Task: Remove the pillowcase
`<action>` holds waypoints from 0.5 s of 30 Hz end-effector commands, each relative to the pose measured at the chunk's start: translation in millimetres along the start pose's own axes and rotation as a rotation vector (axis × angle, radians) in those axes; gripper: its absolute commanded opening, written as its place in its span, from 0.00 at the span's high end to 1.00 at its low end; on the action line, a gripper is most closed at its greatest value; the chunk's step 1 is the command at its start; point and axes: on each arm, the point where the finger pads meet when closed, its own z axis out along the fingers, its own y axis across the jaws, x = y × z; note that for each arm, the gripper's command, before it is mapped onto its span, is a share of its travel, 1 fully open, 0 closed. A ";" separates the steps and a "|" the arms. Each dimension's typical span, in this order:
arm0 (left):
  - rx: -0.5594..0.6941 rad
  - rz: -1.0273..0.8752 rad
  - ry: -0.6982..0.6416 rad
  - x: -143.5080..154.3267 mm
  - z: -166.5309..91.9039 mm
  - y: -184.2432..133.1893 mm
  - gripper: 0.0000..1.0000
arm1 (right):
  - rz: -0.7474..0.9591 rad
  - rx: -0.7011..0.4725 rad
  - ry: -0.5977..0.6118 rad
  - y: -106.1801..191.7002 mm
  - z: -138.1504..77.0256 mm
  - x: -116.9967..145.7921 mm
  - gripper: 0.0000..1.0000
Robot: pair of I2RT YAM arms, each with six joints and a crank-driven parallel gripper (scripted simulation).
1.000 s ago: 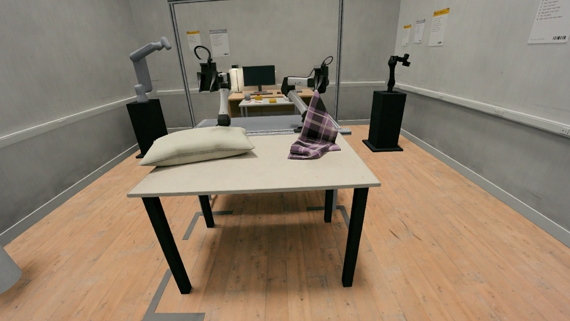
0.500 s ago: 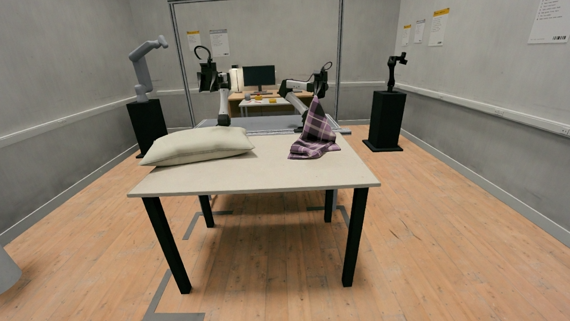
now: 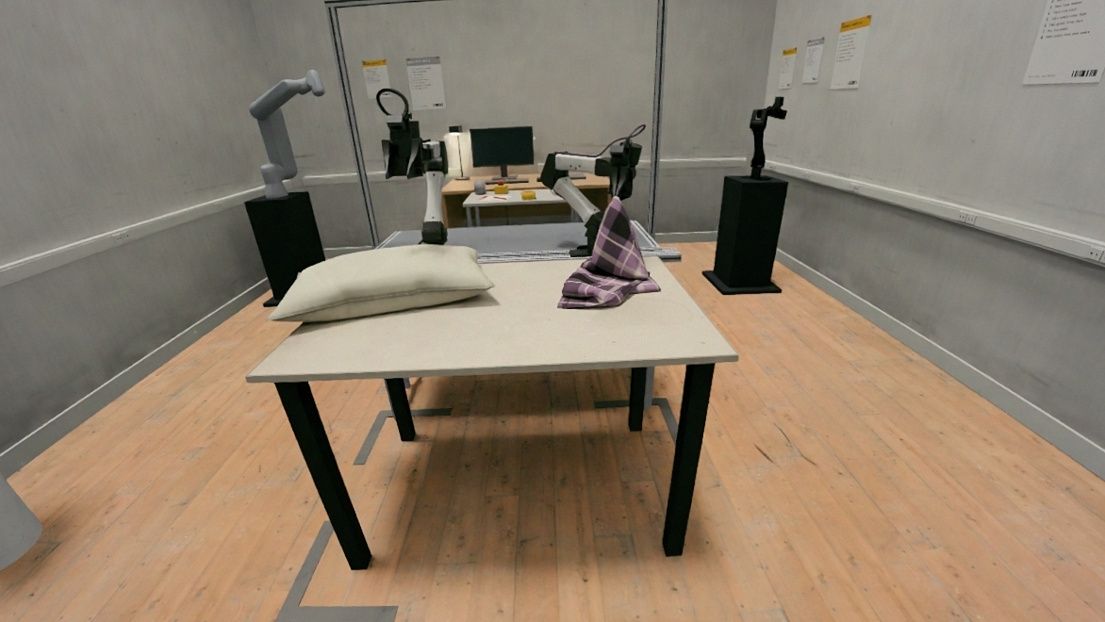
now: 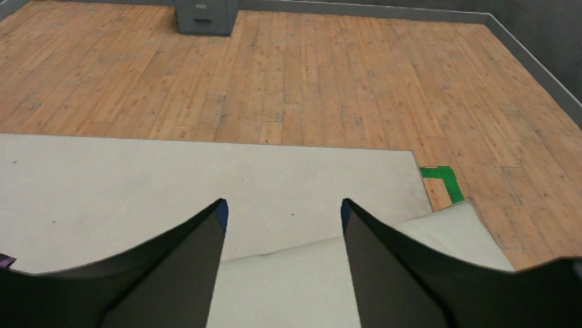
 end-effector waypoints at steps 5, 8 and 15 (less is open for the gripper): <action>-0.010 0.043 0.161 11.2 -6.0 -0.8 0.99 | -0.009 0.015 0.011 -3.7 0.8 6.7 0.37; -0.002 0.047 0.209 19.1 -9.7 -4.6 0.99 | -0.009 0.015 0.011 -3.7 0.8 6.7 0.37; 0.027 0.056 0.300 33.2 -18.6 -14.7 0.99 | -0.009 0.015 0.011 -3.7 0.8 6.7 0.37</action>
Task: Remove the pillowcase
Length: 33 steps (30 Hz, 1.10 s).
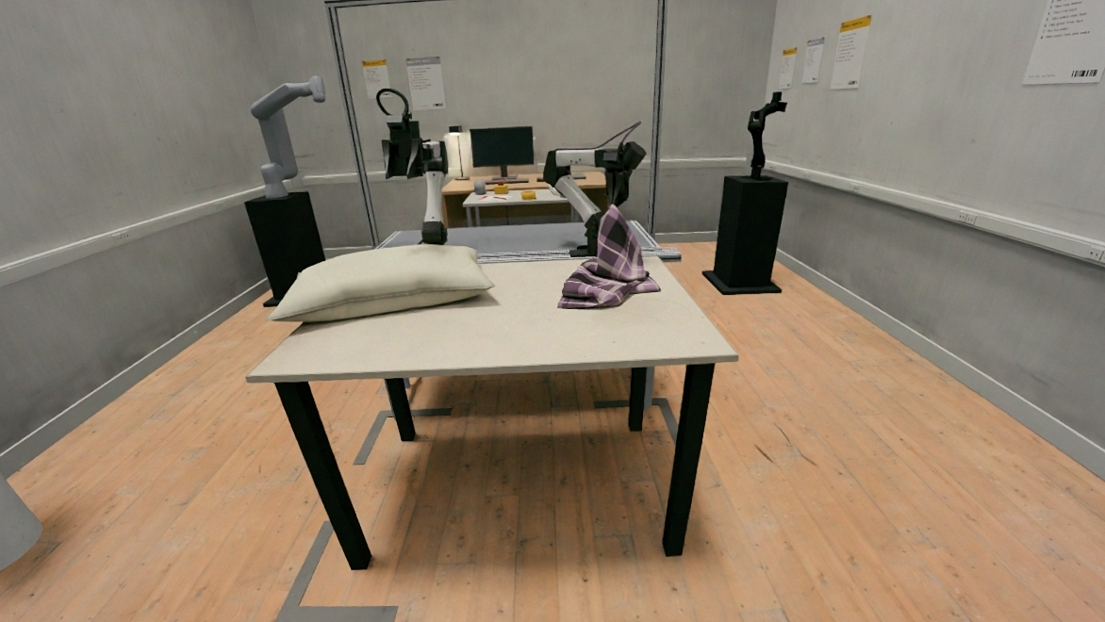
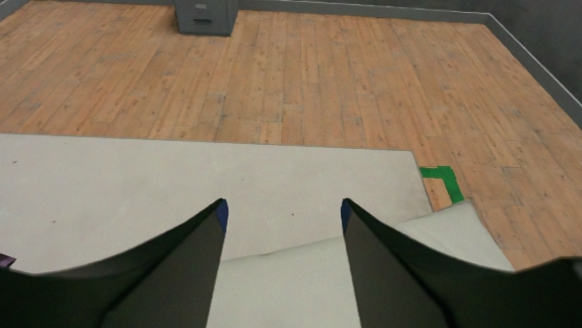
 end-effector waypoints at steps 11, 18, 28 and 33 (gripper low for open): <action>0.059 0.040 0.121 2.9 -9.7 -7.8 0.99 | -0.009 0.015 0.011 -3.7 0.8 6.7 0.37; 0.061 0.061 0.114 -0.7 -11.0 -10.7 0.99 | -0.009 0.015 0.011 -3.7 0.8 6.7 0.37; 0.091 0.031 0.136 37.1 -10.6 -19.5 0.99 | -0.009 0.015 0.011 -3.7 0.8 6.7 0.37; 0.086 0.056 0.127 38.0 -12.4 -16.7 0.99 | -0.009 0.015 0.011 -3.7 0.8 6.7 0.37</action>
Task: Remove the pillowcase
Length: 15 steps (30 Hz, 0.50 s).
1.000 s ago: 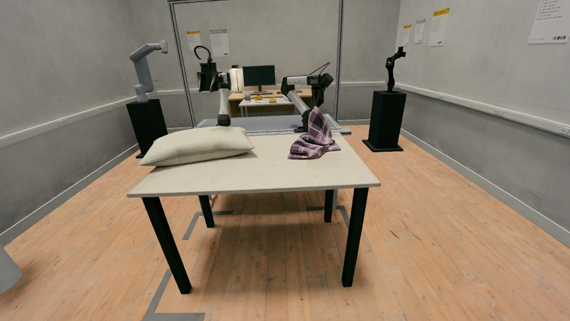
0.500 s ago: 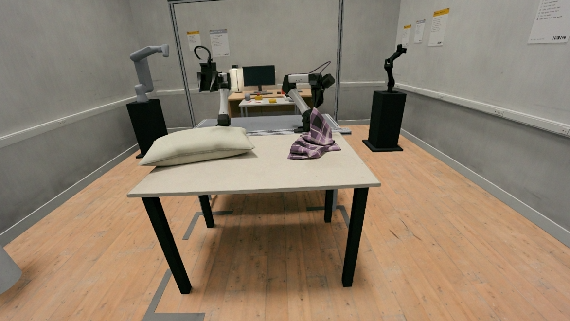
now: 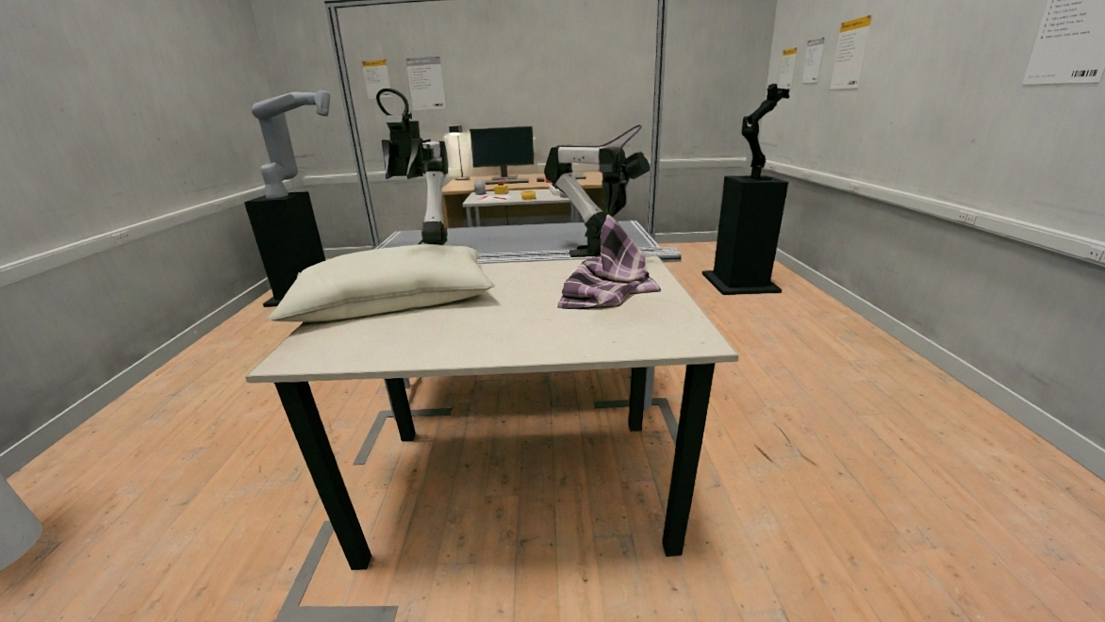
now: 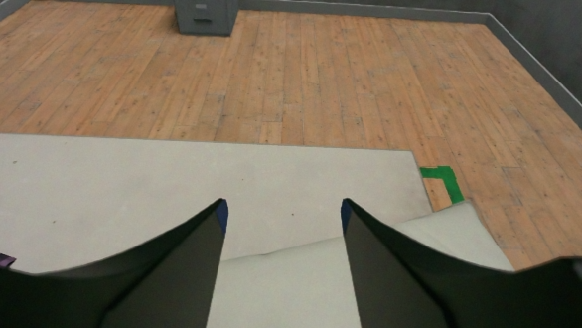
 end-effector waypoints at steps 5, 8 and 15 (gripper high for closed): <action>0.020 0.020 -0.022 21.4 1.6 -8.3 0.99 | -0.009 0.015 0.011 -3.7 0.8 6.7 0.37; 0.021 0.012 -0.028 31.5 2.7 -11.0 0.99 | -0.009 0.015 0.011 -3.7 0.8 6.7 0.37; 0.006 0.005 -0.039 38.8 2.5 -11.0 0.99 | -0.009 0.015 0.011 -3.7 0.8 6.7 0.37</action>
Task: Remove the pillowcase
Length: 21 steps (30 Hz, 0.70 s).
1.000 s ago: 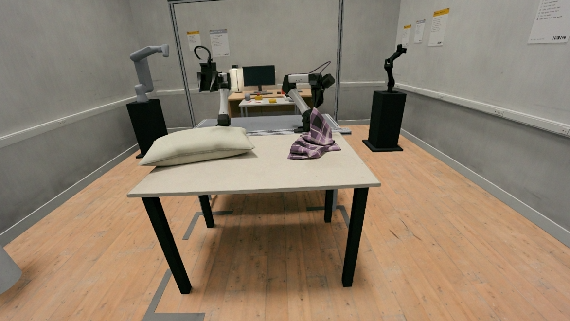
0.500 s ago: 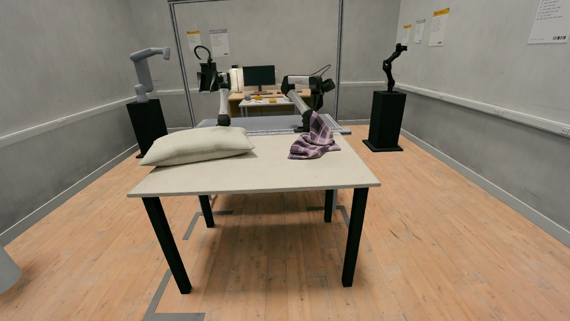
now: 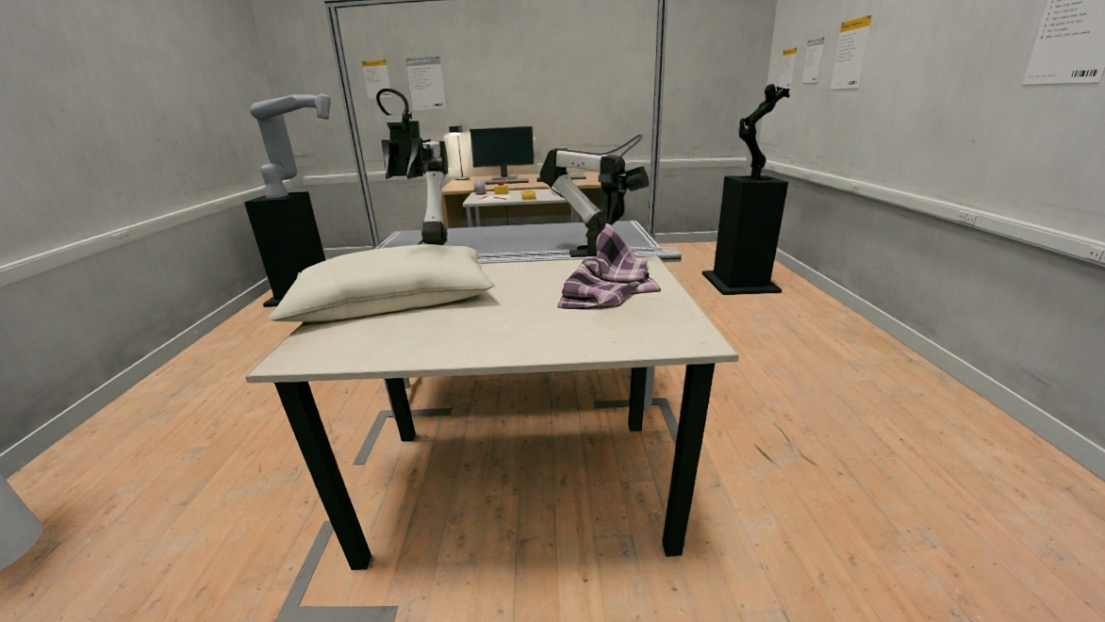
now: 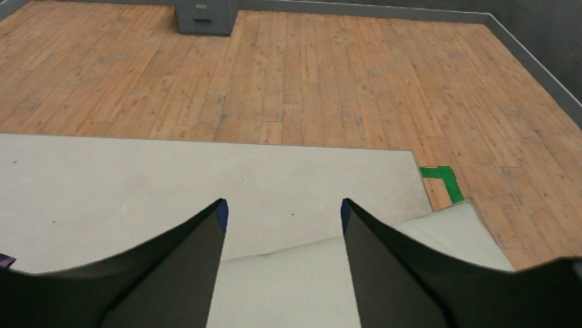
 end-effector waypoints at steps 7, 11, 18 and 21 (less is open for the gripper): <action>0.032 -0.005 -0.006 3.2 2.5 -5.1 0.99 | -0.009 0.015 0.011 -3.7 0.8 6.7 0.37; 0.014 0.018 -0.001 3.3 2.4 -1.3 0.99 | -0.009 0.015 0.011 -3.7 0.8 6.7 0.37; 0.013 0.021 -0.004 1.5 2.3 -0.5 0.99 | -0.009 0.015 0.011 -3.7 0.8 6.7 0.37; 0.012 0.019 -0.002 3.2 2.7 -1.2 0.99 | -0.009 0.015 0.011 -3.7 0.8 6.7 0.37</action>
